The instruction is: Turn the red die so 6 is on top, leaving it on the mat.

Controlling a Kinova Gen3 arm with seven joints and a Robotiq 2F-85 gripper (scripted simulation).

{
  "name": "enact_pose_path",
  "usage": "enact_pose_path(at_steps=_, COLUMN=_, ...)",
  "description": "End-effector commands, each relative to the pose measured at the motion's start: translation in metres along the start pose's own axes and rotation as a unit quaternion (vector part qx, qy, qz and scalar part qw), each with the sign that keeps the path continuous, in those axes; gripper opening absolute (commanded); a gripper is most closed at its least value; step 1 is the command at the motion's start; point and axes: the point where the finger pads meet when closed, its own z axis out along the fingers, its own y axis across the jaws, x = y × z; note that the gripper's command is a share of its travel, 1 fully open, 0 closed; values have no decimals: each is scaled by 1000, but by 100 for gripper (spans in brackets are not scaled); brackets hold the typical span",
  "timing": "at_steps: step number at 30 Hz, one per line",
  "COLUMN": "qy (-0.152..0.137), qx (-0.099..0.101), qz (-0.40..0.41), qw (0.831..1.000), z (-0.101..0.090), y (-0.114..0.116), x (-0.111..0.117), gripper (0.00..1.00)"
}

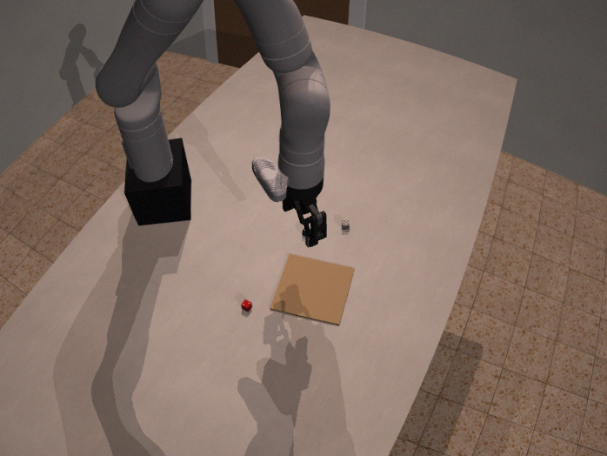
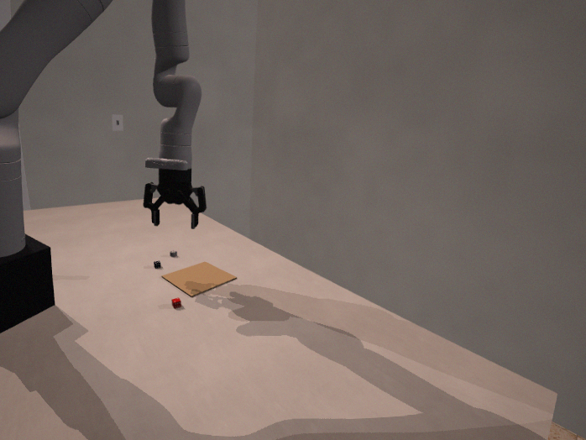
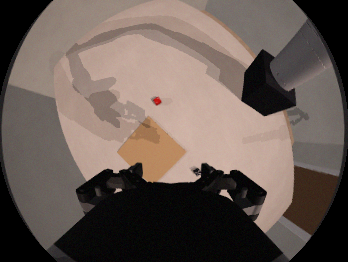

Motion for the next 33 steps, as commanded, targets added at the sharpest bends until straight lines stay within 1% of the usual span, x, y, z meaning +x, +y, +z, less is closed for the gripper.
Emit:
enact_pose_path(at_steps=1, qy=1, qx=2, qz=40, qw=999, z=-1, y=-6, x=13, gripper=100)
enact_pose_path(at_steps=9, qy=1, qx=2, qz=40, qw=999, z=-1, y=-6, x=13, gripper=100)
enact_pose_path(at_steps=10, qy=0, qx=4, qz=95, qw=995, z=-1, y=-11, x=28, gripper=100)
enact_pose_path(at_steps=16, qy=0, qx=4, qz=95, qw=995, z=-1, y=-11, x=28, gripper=100)
enact_pose_path(at_steps=17, qy=-1, qx=6, qz=148, qw=989, z=-1, y=-16, x=41, gripper=100)
enact_pose_path(at_steps=26, qy=-1, qx=6, qz=148, qw=989, z=-1, y=-16, x=41, gripper=100)
enact_pose_path(at_steps=27, qy=-1, qx=8, qz=198, qw=980, z=-2, y=-20, x=54, gripper=100)
enact_pose_path(at_steps=33, qy=-1, qx=8, qz=198, qw=980, z=-2, y=-20, x=54, gripper=100)
